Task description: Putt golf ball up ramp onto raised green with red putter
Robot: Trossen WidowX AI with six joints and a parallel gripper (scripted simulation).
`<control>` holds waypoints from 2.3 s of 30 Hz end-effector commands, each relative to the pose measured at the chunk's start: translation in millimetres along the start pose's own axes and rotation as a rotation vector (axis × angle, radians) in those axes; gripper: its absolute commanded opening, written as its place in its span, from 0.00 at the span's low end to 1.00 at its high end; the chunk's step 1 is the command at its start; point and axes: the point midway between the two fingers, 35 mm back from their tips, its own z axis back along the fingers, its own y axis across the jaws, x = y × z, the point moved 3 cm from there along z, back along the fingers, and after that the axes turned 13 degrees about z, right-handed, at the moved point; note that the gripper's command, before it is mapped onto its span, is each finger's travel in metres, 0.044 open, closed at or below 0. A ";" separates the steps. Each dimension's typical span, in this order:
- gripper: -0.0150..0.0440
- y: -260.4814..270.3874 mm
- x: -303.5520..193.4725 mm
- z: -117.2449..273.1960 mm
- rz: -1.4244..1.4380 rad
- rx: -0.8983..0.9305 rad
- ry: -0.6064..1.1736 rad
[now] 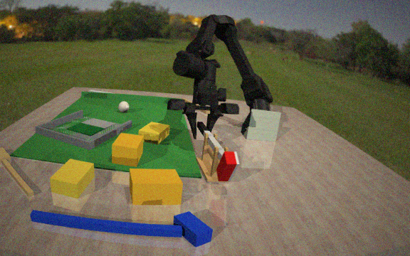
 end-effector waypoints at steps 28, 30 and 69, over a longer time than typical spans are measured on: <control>0.25 -5.7 26.3 96.9 0.000 0.001 -0.003; 0.25 -5.7 26.3 96.9 0.000 0.001 -0.003; 0.25 21.8 -192.5 170.5 -1.608 -0.151 0.181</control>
